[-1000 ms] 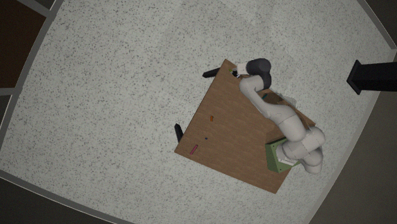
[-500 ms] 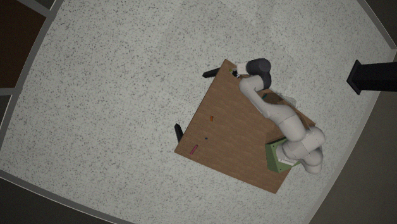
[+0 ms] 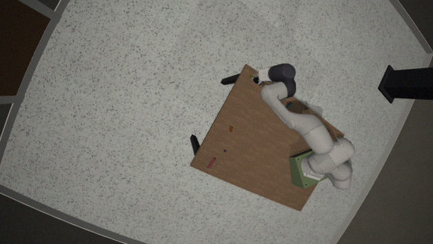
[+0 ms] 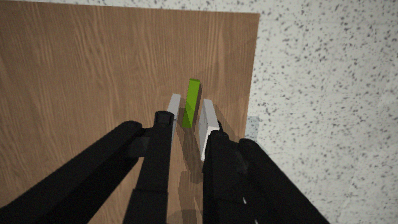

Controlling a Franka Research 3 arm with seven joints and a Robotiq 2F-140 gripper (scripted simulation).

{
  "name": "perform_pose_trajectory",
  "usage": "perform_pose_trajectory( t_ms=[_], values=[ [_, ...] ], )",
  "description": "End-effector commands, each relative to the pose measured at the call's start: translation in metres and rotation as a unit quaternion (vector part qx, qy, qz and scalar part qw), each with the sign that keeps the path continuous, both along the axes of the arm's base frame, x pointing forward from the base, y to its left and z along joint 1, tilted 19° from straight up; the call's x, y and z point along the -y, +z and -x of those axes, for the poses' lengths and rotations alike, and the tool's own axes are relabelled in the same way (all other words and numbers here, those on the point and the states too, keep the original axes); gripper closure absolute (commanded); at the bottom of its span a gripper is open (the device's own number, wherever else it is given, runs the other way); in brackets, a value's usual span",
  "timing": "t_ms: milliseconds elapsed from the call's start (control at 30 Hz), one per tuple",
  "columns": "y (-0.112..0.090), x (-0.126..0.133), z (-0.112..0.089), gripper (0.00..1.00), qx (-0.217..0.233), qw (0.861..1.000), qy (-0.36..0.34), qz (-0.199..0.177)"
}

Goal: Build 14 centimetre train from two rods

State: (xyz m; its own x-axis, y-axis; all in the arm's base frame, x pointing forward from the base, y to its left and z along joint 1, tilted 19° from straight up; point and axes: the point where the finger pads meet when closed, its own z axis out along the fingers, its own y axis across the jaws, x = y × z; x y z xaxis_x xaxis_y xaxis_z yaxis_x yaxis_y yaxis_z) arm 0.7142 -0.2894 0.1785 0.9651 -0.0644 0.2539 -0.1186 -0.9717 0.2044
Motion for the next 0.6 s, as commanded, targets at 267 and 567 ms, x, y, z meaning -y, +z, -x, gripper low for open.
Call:
perform_pose_trajectory(
  t_ms=[267, 567],
  values=[
    [0.0011, 0.0001, -0.0019, 0.77, 0.002, 1.0, 0.002, 0.001],
    [0.0015, 0.0002, -0.0034, 0.77, 0.002, 1.0, 0.002, 0.001]
  ],
)
